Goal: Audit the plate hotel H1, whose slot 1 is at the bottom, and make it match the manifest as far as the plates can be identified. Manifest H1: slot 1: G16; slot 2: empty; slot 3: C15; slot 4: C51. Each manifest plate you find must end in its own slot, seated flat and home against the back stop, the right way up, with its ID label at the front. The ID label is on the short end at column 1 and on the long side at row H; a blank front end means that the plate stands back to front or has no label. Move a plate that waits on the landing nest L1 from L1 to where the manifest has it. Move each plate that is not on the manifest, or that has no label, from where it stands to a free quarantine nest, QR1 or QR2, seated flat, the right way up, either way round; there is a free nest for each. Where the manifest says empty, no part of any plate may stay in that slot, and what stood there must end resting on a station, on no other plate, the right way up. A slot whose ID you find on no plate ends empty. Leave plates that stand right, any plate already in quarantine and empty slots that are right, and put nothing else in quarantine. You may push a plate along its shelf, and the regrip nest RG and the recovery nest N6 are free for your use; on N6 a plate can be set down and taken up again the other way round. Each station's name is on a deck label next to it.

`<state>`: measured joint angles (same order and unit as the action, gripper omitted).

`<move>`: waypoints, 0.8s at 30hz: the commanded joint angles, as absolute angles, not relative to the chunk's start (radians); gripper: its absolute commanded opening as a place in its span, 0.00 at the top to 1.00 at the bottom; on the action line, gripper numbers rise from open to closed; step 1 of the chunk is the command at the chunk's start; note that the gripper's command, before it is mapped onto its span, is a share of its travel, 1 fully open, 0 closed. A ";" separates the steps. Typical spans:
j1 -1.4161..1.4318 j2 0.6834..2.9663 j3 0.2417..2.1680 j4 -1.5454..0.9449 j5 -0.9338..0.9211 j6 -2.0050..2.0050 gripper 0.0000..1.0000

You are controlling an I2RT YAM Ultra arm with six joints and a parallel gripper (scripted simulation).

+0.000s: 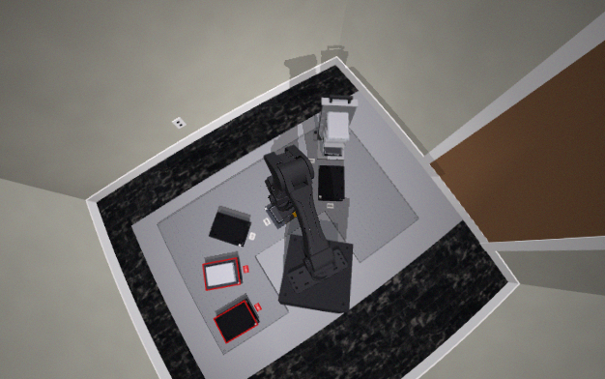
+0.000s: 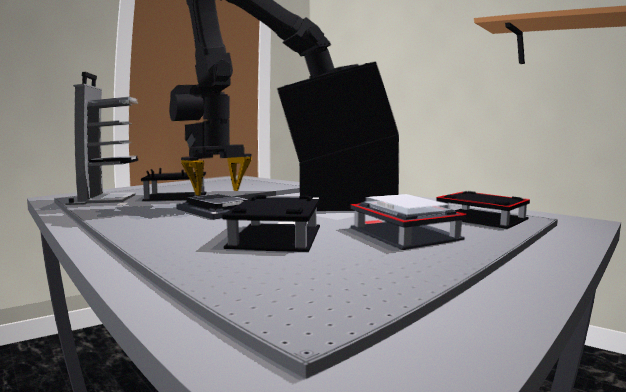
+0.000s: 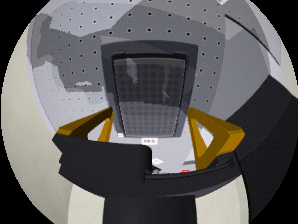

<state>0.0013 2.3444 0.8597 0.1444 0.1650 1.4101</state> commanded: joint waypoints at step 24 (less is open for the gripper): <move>-0.010 2.438 0.909 0.202 0.163 1.397 0.14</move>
